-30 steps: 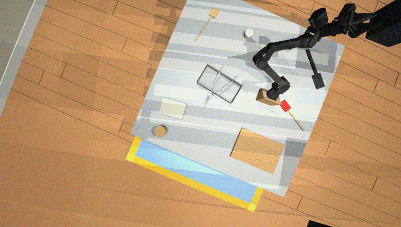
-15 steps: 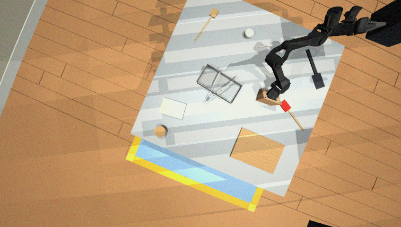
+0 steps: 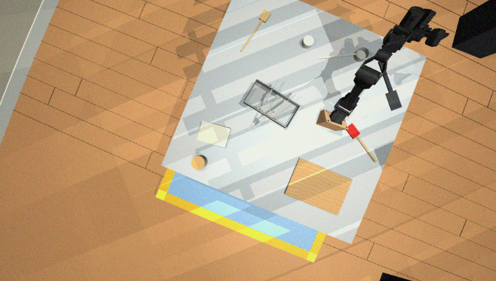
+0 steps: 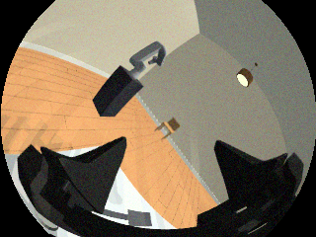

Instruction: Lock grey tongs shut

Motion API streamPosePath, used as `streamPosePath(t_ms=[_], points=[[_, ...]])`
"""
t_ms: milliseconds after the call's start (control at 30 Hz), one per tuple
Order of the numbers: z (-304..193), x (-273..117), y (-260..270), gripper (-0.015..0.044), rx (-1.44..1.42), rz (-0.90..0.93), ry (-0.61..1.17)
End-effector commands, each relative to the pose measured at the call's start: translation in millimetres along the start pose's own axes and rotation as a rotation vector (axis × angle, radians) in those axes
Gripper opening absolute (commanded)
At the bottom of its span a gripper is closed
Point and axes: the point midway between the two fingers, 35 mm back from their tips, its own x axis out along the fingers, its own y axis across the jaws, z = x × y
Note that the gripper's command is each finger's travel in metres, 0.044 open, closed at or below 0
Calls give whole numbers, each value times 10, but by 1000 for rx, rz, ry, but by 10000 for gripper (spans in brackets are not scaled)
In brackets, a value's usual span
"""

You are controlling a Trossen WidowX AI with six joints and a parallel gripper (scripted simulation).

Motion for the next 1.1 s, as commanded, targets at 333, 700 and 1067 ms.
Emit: streamPosePath(t_ms=[333,700,1067], points=[[-127,-621,1637,440,308,559,217],[-71,-1762,2516,440,460,942,439],[55,-2724,2785,440,471,1205,563]])
